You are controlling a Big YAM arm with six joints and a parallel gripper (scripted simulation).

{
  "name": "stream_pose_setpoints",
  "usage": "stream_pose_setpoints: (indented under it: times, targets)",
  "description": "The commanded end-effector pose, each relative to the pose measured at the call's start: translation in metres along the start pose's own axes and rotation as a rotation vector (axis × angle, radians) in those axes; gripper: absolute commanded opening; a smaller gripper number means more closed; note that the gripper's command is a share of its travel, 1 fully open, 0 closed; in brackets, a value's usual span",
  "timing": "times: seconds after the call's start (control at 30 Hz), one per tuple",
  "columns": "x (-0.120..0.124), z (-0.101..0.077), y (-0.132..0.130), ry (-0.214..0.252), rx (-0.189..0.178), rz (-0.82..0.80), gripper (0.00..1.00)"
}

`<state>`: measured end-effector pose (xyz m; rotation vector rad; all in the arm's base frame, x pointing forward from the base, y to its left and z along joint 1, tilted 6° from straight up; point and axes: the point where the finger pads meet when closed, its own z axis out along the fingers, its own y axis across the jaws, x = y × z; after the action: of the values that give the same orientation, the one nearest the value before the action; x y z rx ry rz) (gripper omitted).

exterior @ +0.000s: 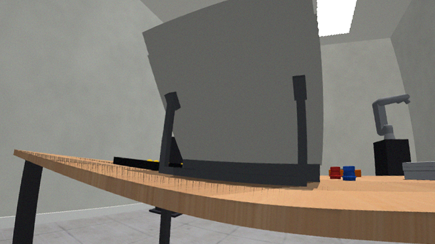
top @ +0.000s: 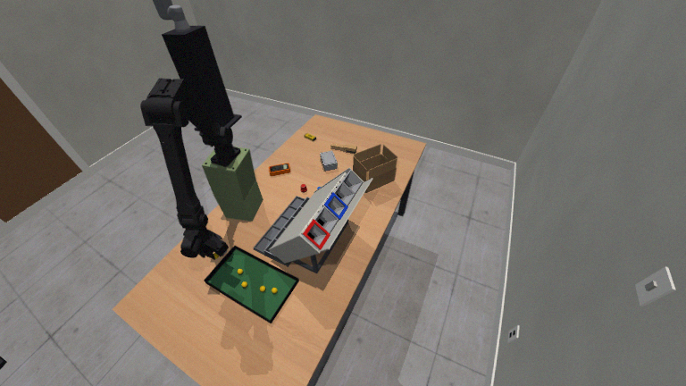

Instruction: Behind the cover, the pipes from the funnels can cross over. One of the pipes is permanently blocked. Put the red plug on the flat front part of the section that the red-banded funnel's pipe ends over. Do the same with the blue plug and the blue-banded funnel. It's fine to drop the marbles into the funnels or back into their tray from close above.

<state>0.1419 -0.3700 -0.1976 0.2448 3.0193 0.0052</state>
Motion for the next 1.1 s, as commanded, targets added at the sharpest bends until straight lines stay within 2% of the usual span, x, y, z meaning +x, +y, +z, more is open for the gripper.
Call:
stream_pose_setpoints:
  times: [0.0,0.5,1.0,1.07]
  targets:
    - [0.001,0.004,-0.007,-0.006,0.010,0.001,0.00]
    - [0.003,0.007,-0.009,-0.006,0.009,0.000,0.00]
    - [-0.125,-0.036,-0.004,-0.005,0.009,-0.004,0.00]
    - [-0.125,-0.036,-0.004,-0.005,0.009,-0.004,0.00]
